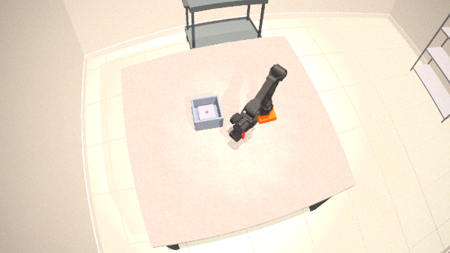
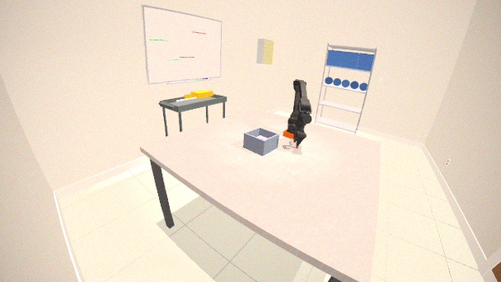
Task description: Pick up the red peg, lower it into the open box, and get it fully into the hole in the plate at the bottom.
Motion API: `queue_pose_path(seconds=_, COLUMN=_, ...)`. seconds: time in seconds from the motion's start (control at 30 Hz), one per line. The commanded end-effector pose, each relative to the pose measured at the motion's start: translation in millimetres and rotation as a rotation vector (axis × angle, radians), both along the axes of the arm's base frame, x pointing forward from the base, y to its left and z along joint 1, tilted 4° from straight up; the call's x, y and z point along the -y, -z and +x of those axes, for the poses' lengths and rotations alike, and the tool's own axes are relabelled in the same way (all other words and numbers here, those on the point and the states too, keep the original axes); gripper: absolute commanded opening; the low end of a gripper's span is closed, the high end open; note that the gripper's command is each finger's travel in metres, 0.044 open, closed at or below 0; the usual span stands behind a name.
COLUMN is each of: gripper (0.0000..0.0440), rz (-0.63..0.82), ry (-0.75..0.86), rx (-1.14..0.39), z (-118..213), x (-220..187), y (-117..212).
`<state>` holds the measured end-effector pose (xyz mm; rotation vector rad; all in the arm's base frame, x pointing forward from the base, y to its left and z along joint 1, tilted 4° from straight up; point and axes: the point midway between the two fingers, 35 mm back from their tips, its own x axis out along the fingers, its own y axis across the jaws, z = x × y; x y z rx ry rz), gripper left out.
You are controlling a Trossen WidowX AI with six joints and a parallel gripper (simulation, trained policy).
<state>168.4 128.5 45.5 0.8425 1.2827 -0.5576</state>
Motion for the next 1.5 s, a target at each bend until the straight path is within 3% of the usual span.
queue_pose_path(seconds=0.0, gripper=0.0351, rz=0.008, ry=0.026, rx=-0.026, z=-4, x=0, y=10)
queue_pose_path(seconds=0.47, gripper=0.0, rz=0.06, ry=0.038, rx=-0.111, z=-7, x=-1, y=13)
queue_pose_path(seconds=1.2, gripper=0.0, rz=-0.061, ry=-0.011, rx=0.121, z=56, x=33, y=-78)
queue_pose_path(seconds=1.47, gripper=0.0, rz=-0.105, ry=0.041, rx=0.152, z=80, x=62, y=-93)
